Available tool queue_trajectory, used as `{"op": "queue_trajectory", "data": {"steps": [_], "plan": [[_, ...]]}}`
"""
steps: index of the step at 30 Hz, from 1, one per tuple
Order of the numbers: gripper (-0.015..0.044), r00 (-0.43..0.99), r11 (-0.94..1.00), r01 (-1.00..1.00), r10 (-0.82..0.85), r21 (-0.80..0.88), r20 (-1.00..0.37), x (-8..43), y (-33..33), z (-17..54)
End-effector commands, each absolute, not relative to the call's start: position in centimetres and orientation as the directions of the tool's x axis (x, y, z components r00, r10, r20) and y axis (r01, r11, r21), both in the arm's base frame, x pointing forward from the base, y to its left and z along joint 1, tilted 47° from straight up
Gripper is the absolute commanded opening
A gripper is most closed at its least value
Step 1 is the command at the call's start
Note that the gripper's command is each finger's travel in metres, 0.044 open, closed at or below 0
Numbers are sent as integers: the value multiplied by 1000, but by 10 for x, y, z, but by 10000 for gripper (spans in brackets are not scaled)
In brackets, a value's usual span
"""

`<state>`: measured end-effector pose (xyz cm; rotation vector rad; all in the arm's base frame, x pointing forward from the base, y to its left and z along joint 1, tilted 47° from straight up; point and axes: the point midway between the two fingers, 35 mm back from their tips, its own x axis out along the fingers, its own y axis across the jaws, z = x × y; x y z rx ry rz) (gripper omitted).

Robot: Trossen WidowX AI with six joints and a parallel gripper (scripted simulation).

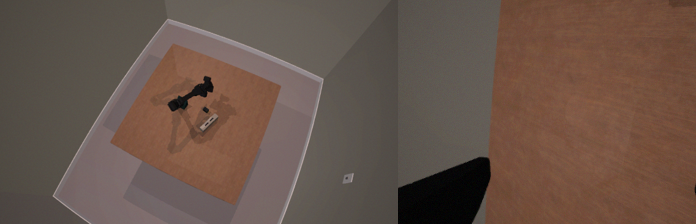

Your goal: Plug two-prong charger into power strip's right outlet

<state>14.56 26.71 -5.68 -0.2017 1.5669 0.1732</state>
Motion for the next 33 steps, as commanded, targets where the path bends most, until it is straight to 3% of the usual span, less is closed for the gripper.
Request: {"op": "queue_trajectory", "data": {"steps": [1,12,25,33], "plan": [[440,20,978,-187,-95,-97,-995,161,252,-56],[440,35,923,-39,-382,-383,-924,200,189,-48],[440,-9,726,71,-685,-684,-728,232,112,-19],[440,-15,699,77,-713,-711,-701,235,103,-16]]}}
